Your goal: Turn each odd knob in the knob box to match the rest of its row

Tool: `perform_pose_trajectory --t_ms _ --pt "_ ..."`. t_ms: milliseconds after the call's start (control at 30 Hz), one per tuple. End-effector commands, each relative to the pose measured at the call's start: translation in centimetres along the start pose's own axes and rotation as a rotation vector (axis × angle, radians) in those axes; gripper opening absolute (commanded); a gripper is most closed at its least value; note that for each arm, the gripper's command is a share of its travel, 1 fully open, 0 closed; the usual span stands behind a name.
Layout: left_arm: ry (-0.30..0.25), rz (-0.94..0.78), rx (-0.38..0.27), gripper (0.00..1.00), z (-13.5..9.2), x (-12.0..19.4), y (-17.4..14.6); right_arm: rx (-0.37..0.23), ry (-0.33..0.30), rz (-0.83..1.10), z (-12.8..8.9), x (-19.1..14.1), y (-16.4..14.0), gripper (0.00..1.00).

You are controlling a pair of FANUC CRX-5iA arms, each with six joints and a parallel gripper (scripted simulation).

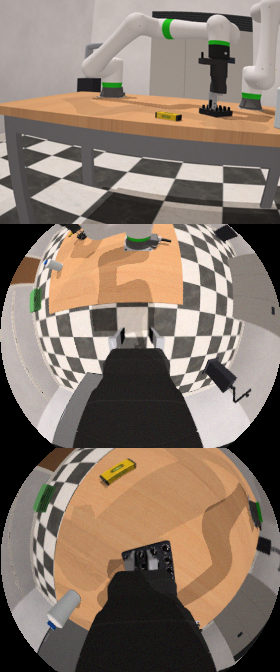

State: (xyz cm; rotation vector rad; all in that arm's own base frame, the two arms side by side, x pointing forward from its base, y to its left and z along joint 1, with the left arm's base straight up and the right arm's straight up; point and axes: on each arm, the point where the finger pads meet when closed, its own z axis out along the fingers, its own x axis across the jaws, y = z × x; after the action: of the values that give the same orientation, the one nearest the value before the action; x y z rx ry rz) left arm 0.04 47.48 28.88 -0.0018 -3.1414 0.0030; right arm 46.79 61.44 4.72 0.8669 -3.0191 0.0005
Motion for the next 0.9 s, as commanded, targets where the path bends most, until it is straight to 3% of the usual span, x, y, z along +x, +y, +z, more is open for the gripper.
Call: perform_pose_trajectory --t_ms 0,333,600,867 --pt "0.000 0.000 -0.002 1.00 -0.1 0.0 0.0 -0.001 -0.003 0.000 -0.2 -0.1 0.0 0.46" --pt "0.000 0.000 -0.002 1.00 -0.1 0.0 0.0 -0.001 -0.003 0.000 -0.7 -0.1 0.0 0.46" --pt "0.000 0.000 -0.002 1.00 -0.1 0.0 0.0 -0.001 -0.003 0.000 -3.8 -0.1 0.0 0.46" --pt "0.000 0.000 -0.002 1.00 -0.1 0.0 0.0 -0.001 -0.003 -0.001 -4.0 -0.1 0.0 0.46"
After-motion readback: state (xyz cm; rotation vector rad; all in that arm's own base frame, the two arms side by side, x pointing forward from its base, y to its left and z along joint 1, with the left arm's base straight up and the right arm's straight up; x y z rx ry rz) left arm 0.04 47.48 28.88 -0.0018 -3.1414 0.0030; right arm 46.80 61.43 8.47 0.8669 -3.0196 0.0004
